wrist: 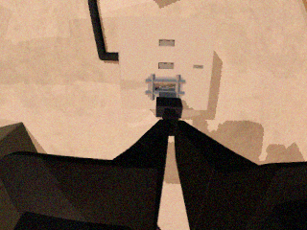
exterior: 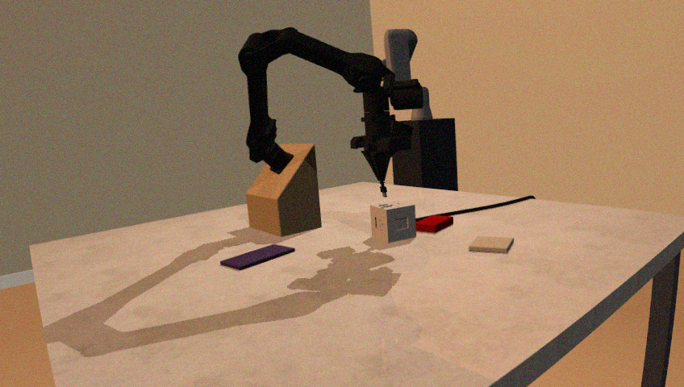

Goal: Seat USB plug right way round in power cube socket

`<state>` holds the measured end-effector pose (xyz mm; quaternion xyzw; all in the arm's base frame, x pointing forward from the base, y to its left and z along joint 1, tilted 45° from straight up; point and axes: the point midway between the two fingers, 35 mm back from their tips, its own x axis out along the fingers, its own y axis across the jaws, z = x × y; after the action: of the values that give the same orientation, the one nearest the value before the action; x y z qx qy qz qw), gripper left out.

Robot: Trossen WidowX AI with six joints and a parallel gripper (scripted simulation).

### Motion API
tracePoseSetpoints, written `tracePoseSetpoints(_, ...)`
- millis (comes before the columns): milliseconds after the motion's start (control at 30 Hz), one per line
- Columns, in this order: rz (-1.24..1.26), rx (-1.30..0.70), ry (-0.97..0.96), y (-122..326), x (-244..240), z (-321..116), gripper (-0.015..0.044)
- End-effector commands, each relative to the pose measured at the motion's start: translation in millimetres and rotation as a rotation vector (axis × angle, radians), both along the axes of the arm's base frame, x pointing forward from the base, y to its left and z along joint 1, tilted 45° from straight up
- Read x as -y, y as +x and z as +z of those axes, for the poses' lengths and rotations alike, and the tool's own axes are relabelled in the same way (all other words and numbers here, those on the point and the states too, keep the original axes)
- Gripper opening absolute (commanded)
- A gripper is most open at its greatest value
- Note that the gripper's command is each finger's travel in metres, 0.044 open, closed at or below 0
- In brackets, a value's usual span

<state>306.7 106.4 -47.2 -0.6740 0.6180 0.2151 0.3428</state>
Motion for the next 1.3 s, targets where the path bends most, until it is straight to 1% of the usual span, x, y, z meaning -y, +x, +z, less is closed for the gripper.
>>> tracePoseSetpoints(0, -0.034, 0.03, 0.006, -0.3, 0.3, 0.1, 0.0)
tracePoseSetpoints(1267, -0.743, 0.713, 0.148, -0.4, 0.6, -0.3, 0.0)
